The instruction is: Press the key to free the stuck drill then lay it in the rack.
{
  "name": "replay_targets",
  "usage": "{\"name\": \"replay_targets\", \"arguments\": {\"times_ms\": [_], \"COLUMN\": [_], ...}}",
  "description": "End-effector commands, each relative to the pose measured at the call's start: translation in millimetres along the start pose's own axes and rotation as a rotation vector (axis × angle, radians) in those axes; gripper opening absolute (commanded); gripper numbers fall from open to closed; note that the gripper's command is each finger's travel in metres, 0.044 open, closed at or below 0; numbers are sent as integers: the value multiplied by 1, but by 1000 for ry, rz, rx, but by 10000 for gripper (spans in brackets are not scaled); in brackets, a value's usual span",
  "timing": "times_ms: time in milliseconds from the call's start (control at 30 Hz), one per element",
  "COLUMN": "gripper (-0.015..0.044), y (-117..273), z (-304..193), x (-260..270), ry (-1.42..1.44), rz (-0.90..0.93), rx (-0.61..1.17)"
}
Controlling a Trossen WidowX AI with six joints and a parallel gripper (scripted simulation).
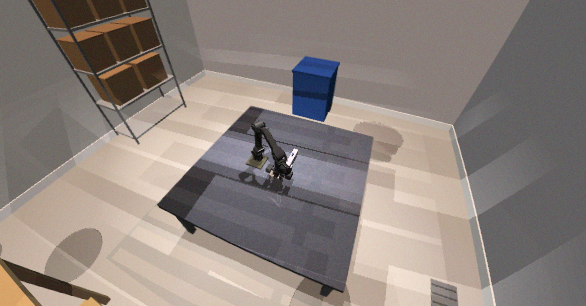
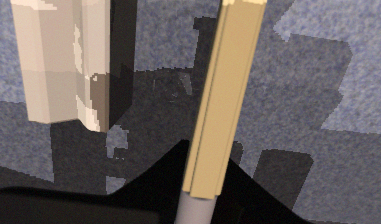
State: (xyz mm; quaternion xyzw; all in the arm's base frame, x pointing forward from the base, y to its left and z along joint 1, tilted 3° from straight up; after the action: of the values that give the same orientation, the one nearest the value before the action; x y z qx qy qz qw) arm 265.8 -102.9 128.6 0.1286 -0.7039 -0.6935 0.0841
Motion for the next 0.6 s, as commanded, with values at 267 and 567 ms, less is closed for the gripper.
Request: {"name": "replay_targets", "arguments": {"times_ms": [267, 567], "gripper": [0, 0], "y": [6, 9], "z": [0, 1], "x": [0, 0], "ry": [6, 6], "rz": [-7, -7], "rx": [-2, -2]}}
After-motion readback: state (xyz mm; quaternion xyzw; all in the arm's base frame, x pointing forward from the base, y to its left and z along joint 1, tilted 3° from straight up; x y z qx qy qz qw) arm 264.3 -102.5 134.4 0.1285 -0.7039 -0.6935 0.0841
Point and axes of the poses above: the point midway between the two fingers, 35 mm back from their tips, its own y axis back along the fingers, its own x axis across the jaws, z = x × y, the point moved 5 cm from there along y, back along the fingers, and after that the axes turned 10 degrees about y, right-handed, at the moved point
